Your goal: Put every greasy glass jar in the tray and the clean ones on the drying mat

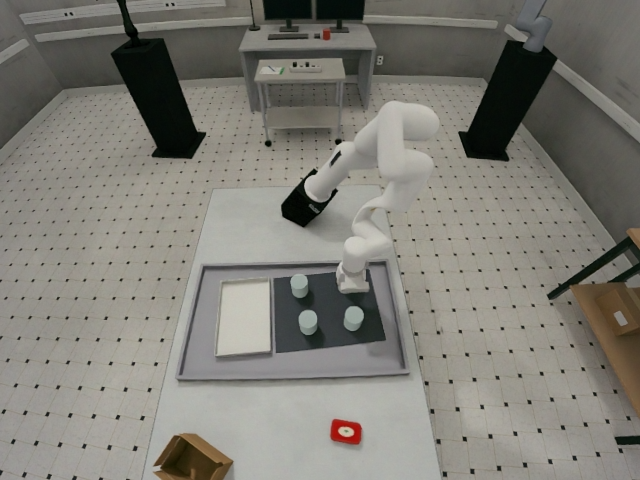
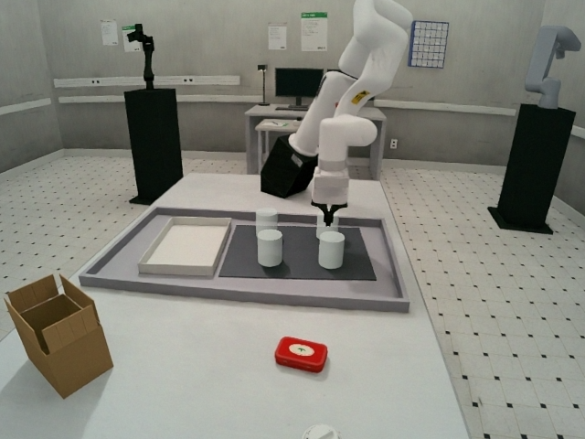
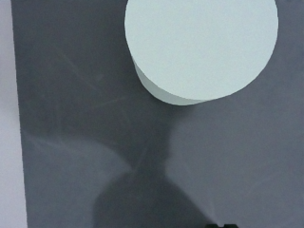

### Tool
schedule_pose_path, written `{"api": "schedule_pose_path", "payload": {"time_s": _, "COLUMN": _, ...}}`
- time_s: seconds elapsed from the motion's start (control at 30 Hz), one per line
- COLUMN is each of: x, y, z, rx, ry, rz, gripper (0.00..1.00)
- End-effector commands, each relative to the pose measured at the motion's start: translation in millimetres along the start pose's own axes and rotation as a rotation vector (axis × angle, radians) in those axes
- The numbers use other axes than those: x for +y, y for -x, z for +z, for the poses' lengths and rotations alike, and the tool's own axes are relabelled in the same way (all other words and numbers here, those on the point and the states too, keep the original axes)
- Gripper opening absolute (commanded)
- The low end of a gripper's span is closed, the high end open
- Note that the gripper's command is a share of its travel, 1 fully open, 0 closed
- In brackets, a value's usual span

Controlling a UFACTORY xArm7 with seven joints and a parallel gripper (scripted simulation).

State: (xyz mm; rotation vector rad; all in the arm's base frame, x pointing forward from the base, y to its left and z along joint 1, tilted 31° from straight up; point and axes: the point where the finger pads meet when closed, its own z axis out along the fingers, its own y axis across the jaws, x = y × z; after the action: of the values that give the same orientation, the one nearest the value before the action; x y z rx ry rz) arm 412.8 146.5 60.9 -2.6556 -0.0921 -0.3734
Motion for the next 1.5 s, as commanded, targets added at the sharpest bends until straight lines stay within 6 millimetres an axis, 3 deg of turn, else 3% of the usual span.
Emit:
{"api": "schedule_pose_path", "payload": {"time_s": 0.0, "x": 0.2, "y": -0.8, "z": -1.1, "rx": 0.003, "ry": 0.0, "rz": 0.0, "gripper": 0.0}}
{"api": "schedule_pose_path", "payload": {"time_s": 1.47, "x": 0.2, "y": 4.5, "z": -5.4, "rx": 0.003, "ry": 0.0, "rz": 0.0, "gripper": 0.0}}
